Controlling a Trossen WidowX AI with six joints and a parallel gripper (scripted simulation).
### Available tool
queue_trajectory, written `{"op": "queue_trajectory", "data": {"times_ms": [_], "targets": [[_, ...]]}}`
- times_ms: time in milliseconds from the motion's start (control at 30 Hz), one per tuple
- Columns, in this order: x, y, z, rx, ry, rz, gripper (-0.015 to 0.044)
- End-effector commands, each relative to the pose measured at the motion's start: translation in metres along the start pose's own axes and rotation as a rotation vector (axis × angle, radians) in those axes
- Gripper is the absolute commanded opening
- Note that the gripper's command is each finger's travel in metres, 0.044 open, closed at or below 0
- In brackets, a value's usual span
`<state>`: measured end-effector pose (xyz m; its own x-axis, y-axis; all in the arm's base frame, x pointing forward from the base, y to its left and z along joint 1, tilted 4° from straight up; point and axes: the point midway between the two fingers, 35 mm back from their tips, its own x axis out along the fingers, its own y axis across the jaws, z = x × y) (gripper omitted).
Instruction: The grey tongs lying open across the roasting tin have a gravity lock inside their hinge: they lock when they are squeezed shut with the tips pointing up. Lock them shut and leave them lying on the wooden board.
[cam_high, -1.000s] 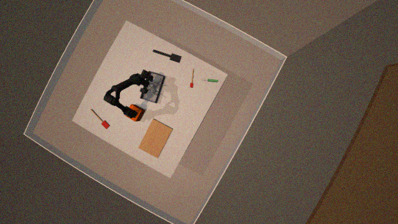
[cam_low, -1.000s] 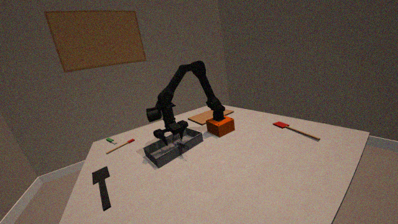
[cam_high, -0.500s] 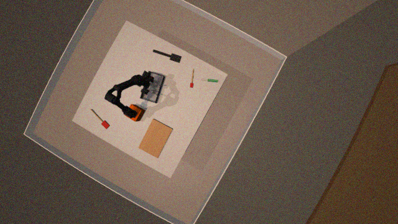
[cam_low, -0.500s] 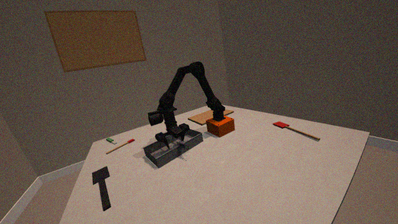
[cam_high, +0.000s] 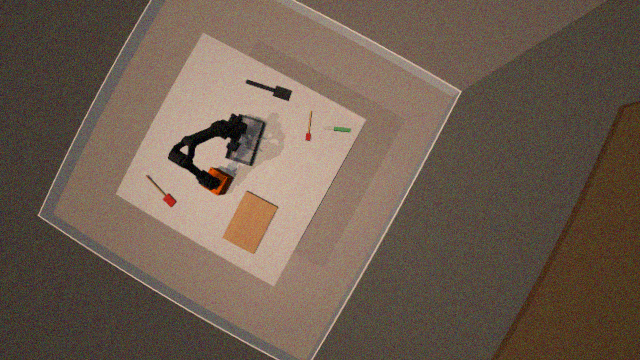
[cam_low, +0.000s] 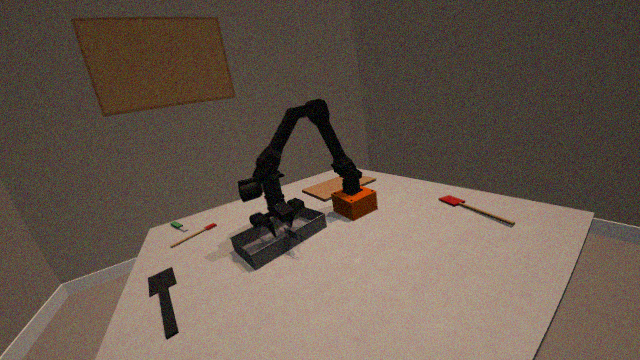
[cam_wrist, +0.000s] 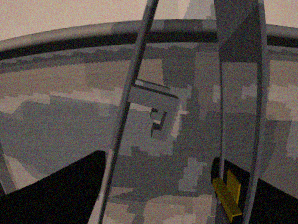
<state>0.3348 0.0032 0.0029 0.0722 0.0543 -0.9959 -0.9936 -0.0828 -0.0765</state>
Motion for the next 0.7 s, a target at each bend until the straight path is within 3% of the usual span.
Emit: {"op": "queue_trajectory", "data": {"times_ms": [0,667], "targets": [[-0.0003,-0.0005,-0.0001,0.000,0.000,-0.002,0.0261],[-0.0003,-0.0005,-0.0001,0.000,0.000,-0.002,0.0128]]}}
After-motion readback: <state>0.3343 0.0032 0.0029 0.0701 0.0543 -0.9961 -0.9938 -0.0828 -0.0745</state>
